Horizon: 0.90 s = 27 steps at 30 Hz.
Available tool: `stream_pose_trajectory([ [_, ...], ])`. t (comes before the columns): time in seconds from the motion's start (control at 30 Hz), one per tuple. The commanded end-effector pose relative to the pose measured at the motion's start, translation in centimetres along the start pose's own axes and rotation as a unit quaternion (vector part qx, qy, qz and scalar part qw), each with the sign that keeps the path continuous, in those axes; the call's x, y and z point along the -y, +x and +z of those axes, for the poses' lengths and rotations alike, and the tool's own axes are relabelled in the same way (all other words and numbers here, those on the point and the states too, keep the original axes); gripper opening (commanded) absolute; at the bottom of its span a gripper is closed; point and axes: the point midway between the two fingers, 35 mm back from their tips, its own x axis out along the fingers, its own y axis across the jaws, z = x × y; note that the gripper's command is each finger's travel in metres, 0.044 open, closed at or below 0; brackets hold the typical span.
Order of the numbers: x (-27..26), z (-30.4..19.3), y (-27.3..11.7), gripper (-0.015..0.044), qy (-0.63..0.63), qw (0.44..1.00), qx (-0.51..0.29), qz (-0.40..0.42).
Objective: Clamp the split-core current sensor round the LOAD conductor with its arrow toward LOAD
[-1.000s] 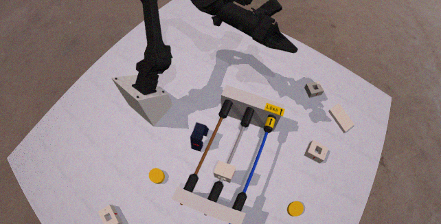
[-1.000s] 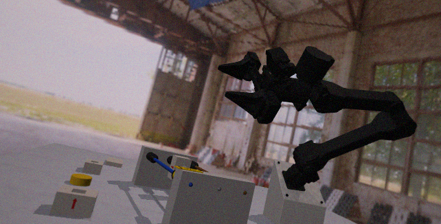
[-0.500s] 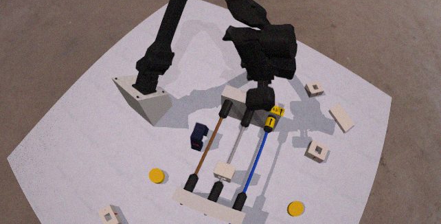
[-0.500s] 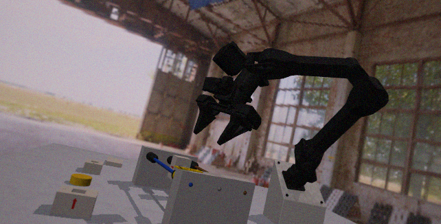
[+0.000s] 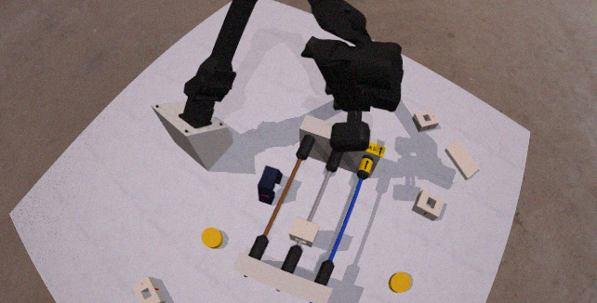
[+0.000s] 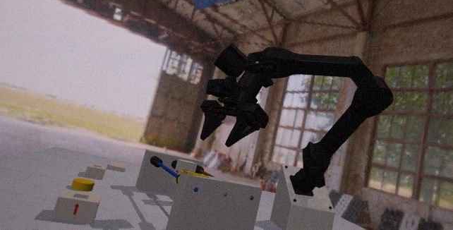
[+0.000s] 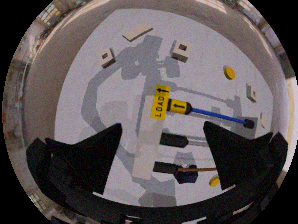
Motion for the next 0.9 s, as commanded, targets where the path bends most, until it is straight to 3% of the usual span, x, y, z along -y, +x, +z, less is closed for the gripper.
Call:
stream_pose_trajectory([
  [0.0,-0.1,0.0,0.0,0.044,-0.001,1.0,0.0,0.003],
  [0.2,1.7,-1.9,0.2,0.044,0.008,1.0,-0.019,-0.012],
  [0.4,6.8,-10.7,0.2,0.044,0.043,0.992,-0.113,-0.04],
  [0.57,7.8,-18.2,-0.2,0.044,0.067,0.979,-0.191,-0.019],
  [0.87,7.8,-19.2,0.1,0.044,0.07,0.977,-0.2,-0.014],
])
